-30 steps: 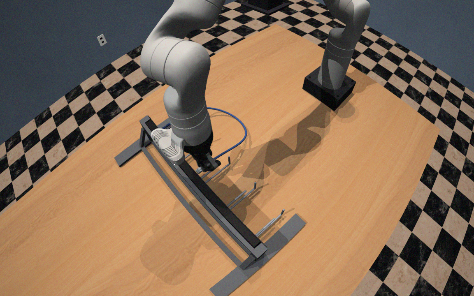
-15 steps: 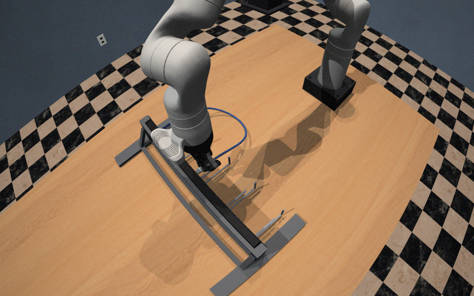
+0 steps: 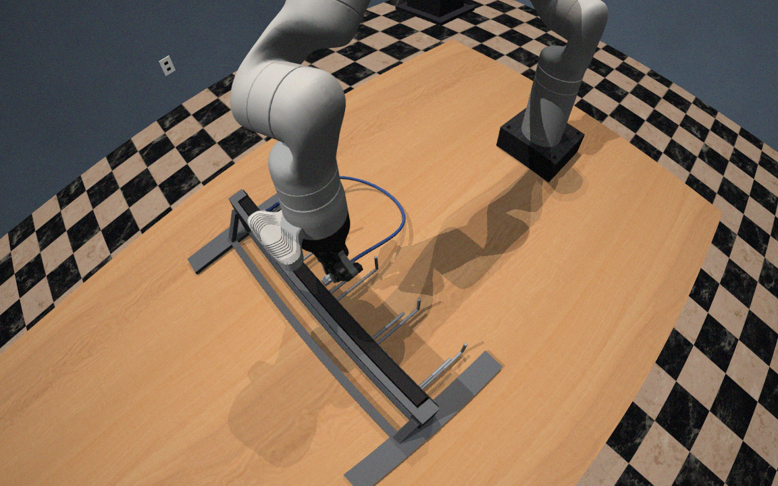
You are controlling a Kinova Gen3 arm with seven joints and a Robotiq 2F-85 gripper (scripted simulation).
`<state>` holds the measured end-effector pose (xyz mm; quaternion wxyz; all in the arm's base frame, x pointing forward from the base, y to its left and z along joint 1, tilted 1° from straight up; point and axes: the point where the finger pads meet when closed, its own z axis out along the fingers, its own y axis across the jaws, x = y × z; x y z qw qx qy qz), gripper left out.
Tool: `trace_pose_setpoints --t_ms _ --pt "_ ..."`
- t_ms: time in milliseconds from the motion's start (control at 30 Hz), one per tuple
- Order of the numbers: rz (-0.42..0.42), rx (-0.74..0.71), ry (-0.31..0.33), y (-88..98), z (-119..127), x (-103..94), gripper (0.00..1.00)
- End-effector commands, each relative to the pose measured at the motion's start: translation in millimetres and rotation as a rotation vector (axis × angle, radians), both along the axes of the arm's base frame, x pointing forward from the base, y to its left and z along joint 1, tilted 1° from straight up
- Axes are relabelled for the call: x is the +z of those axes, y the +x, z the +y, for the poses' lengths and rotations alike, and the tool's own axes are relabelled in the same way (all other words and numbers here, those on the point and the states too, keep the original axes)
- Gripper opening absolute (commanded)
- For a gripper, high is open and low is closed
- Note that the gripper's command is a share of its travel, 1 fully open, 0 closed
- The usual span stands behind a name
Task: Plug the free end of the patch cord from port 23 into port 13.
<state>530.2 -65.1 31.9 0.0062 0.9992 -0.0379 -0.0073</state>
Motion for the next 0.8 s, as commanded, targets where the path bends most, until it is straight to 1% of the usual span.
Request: trace_pose_setpoints --t_ms 0,767 --pt "0.001 -0.004 0.005 0.5 1.1 0.7 0.00" --pt "0.001 -0.016 0.009 0.3 0.3 0.6 0.00"
